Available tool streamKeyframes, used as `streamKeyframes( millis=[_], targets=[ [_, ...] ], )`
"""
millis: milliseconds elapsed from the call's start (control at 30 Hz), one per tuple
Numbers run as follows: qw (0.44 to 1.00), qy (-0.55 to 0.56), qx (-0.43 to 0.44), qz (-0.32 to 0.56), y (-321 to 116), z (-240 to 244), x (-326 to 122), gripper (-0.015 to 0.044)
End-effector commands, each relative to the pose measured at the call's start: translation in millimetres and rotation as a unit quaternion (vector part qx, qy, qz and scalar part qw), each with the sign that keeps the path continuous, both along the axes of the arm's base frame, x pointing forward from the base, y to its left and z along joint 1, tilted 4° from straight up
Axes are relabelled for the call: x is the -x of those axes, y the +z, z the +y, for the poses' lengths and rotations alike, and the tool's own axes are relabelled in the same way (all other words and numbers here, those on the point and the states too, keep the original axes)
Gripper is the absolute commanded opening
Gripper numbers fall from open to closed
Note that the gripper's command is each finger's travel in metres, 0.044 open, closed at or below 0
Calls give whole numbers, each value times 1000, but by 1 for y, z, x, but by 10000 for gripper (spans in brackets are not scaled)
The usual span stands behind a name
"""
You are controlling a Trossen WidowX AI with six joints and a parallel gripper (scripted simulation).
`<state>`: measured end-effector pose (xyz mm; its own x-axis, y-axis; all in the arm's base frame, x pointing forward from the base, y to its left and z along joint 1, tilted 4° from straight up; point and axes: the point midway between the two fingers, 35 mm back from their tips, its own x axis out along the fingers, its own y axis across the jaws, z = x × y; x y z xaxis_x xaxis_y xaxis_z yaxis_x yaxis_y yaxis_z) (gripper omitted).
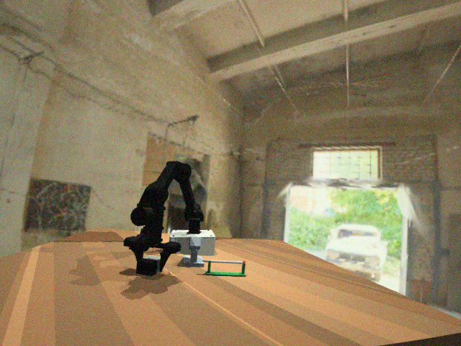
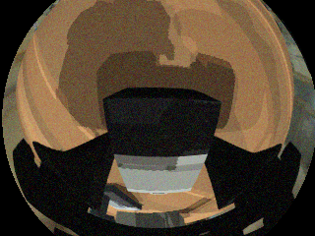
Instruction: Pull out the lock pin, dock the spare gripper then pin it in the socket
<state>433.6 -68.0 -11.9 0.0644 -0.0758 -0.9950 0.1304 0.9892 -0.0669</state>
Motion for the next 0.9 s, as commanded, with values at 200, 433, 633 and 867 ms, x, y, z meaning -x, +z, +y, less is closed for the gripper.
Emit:
streamKeyframes(
  millis=[200,433,633,867],
  targets=[
    [1000,3,1,-1,0,0,0,223],
    [1000,3,1,-1,16,1,0,59],
    [1000,3,1,-1,48,3,3,0],
    [1000,22,2,2,44,3,3,0]
  ],
)
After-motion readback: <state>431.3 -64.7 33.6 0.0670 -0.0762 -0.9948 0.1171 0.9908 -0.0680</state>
